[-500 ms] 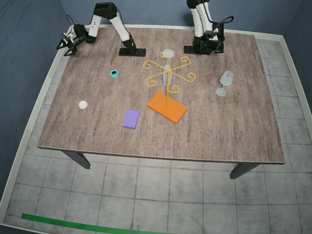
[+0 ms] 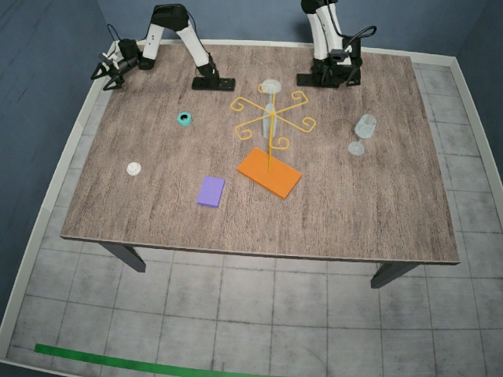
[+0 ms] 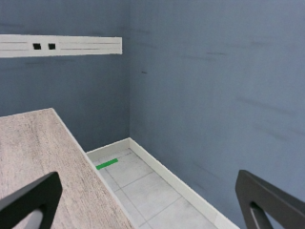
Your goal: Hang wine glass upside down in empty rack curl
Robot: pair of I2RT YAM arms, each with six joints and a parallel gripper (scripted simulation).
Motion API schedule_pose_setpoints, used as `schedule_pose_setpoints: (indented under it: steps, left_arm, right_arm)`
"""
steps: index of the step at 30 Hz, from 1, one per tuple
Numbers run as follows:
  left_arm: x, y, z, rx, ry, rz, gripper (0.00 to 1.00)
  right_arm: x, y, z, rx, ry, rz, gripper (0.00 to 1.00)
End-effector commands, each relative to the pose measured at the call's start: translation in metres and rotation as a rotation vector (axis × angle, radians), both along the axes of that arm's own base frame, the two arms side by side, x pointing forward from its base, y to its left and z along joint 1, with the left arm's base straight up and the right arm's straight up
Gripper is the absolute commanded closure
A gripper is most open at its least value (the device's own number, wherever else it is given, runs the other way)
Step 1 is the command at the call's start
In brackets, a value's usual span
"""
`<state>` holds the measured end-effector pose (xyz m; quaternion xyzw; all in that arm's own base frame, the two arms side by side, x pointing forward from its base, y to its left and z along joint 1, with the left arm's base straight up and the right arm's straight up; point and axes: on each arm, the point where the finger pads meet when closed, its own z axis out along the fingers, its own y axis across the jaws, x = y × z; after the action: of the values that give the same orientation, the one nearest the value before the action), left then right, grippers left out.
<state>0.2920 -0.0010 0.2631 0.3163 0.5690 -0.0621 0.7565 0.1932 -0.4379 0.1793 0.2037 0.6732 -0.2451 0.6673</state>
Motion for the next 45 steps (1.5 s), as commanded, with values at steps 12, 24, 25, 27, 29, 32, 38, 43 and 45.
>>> schedule_pose_setpoints:
  steps: [12,24,25,27,29,32,38,43,45]
  left_arm:
    - [0.000,0.000,0.005,0.008,-0.016,0.001,0.69]
    - [0.024,0.016,0.006,-0.051,0.062,0.054,0.69]
    - [0.028,0.019,0.006,-0.061,0.077,0.064,0.69]
    - [0.037,0.025,0.005,-0.082,0.110,0.087,0.69]
    - [0.048,0.031,0.004,-0.102,0.148,0.111,0.69]
    - [0.061,0.039,0.003,-0.126,0.200,0.141,0.69]
    - [0.076,0.049,0.003,-0.152,0.263,0.177,0.69]
    - [0.095,0.062,-0.001,-0.183,0.353,0.231,0.69]
    - [0.102,0.066,-0.003,-0.193,0.388,0.250,0.69]
  right_arm:
    - [0.000,-0.001,0.007,-0.021,-0.003,0.000,0.00]
    - [0.025,0.005,0.030,-0.021,-0.016,0.018,0.00]
    - [0.029,0.007,0.031,-0.018,-0.016,0.022,0.00]
    - [0.040,0.012,0.034,-0.025,-0.002,0.033,0.00]
    - [0.052,0.018,0.039,-0.011,-0.006,0.045,0.00]
    - [0.068,0.026,0.045,0.012,-0.011,0.060,0.00]
    - [0.090,0.041,0.055,0.014,-0.010,0.092,0.00]
    - [0.118,0.064,0.072,0.016,-0.014,0.134,0.00]
    - [0.128,0.073,0.078,0.015,-0.013,0.149,0.00]
